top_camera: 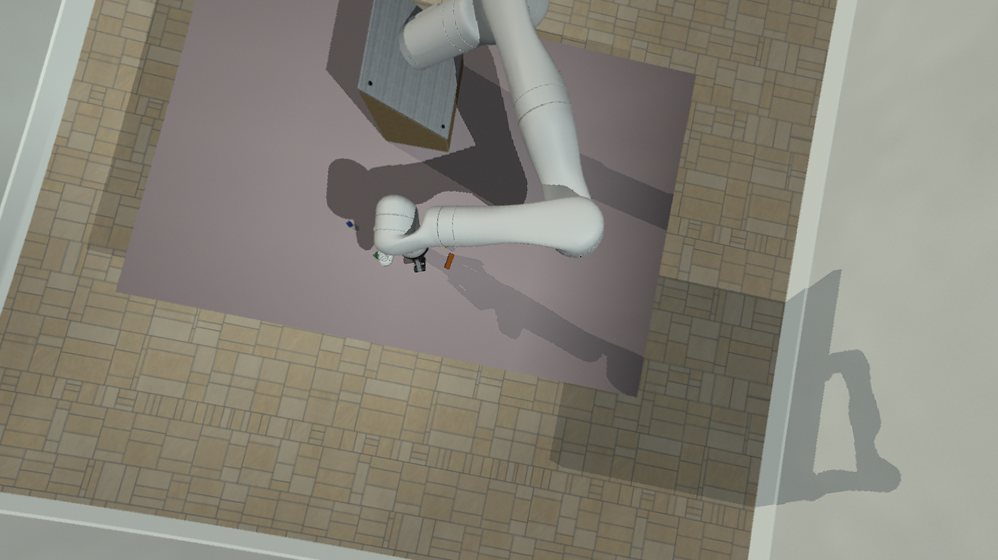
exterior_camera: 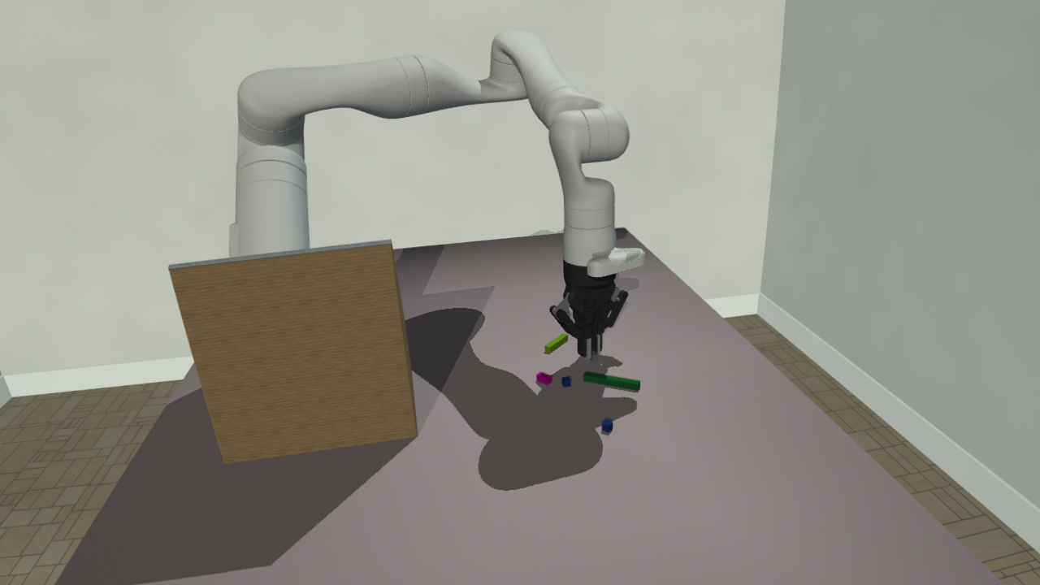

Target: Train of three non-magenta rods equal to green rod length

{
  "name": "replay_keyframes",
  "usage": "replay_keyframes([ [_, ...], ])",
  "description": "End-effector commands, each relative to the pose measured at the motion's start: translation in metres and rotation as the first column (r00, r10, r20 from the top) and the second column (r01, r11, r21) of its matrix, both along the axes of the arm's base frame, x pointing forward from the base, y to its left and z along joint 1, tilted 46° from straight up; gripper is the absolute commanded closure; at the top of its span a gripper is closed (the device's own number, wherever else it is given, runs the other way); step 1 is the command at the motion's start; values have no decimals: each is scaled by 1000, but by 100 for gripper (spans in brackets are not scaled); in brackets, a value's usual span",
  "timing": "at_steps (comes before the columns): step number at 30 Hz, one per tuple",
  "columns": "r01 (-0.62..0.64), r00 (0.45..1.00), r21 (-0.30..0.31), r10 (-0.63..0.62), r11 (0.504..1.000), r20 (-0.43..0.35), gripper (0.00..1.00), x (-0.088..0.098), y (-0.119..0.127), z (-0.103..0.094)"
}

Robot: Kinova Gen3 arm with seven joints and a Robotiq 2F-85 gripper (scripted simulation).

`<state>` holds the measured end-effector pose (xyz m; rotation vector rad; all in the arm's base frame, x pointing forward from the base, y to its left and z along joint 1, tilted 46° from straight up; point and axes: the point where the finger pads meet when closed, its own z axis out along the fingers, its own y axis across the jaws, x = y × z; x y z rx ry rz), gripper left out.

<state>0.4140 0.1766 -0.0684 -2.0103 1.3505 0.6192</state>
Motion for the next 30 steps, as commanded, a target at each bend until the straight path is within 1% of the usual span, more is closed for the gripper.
replay_keyframes([
  [1,1,1000,0,-1,1000,1,95,1,-1,0],
  [12,1,1000,0,-1,1000,1,95,1,-1,0],
  [18,1,1000,0,-1,1000,1,95,1,-5,5],
  [21,1,1000,0,-1,1000,1,95,1,-16,15],
  [30,1,1000,0,-1,1000,1,95,3,-62,59],
])
